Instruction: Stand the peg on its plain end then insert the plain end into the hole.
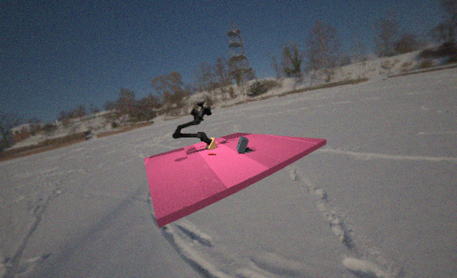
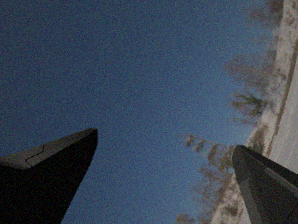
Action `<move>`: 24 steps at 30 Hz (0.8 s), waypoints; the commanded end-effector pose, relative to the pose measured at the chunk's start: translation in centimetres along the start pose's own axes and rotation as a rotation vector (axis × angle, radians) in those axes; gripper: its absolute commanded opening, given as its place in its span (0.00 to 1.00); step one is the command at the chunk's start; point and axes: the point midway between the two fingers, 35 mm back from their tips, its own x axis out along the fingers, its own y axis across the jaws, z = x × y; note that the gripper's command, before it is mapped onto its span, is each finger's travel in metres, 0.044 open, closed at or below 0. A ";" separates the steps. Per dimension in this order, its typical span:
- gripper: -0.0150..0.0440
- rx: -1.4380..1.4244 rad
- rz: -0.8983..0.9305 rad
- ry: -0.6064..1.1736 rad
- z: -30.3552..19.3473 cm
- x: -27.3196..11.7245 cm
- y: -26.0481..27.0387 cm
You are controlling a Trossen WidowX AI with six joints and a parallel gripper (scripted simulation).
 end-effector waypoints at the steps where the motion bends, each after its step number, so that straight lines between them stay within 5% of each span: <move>1: 0.98 -0.001 -0.001 -0.002 0.1 0.0 0.0; 24: 1.00 -0.303 -0.304 -0.507 14.1 -1.3 -1.5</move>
